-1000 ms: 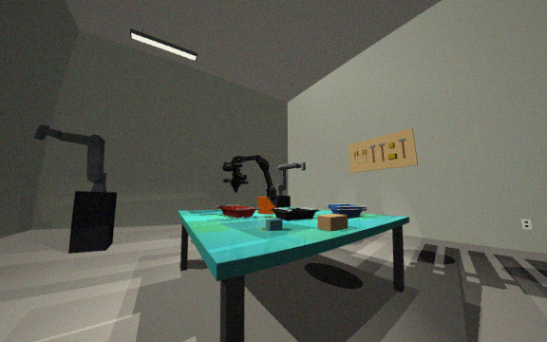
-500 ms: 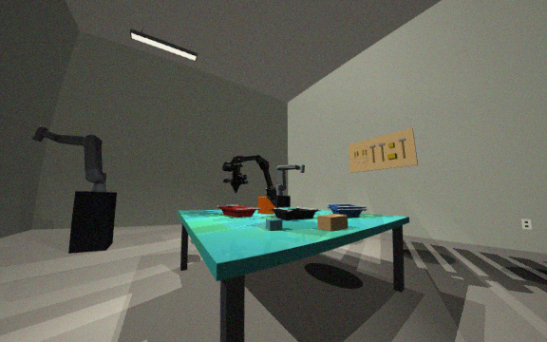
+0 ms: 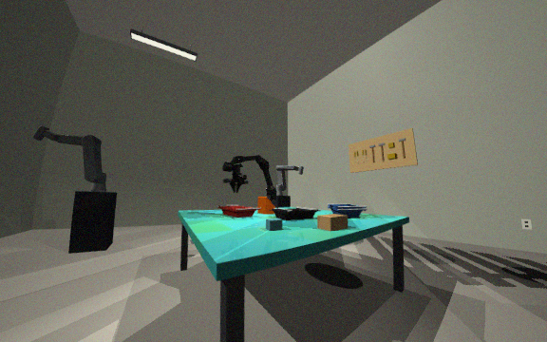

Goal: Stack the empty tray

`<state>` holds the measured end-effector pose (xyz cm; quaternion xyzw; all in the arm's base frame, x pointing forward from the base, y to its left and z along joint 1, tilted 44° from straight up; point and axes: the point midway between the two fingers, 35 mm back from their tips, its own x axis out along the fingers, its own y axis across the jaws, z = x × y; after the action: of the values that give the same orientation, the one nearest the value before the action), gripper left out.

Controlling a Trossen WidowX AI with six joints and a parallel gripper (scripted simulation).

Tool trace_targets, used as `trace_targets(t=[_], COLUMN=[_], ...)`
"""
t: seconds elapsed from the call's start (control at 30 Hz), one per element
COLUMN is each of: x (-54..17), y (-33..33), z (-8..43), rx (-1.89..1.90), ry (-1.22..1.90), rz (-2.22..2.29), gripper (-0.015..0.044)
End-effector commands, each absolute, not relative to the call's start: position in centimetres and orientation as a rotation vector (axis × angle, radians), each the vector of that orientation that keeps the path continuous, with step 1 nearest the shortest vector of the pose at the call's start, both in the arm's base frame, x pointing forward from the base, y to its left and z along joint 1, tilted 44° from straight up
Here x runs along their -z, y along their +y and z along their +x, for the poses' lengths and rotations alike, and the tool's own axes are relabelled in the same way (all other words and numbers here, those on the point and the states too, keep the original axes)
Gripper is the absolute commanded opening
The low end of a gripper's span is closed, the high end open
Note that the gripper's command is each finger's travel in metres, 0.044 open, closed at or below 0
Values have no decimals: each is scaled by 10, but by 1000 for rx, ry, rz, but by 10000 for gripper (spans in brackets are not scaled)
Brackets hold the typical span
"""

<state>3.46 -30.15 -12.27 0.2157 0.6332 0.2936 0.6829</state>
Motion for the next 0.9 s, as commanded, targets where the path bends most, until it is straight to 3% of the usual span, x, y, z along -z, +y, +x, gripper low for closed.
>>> trace_targets(t=[0.0,0.27,0.33,0.87], x=[122,74,96,108], y=[-303,-343,-323,-190], z=[35,33,35,23], rx=[-658,-630,-645,-666], ry=[1420,1428,1421,1421], rz=[483,461,476,481], gripper=[184,394,440,440])
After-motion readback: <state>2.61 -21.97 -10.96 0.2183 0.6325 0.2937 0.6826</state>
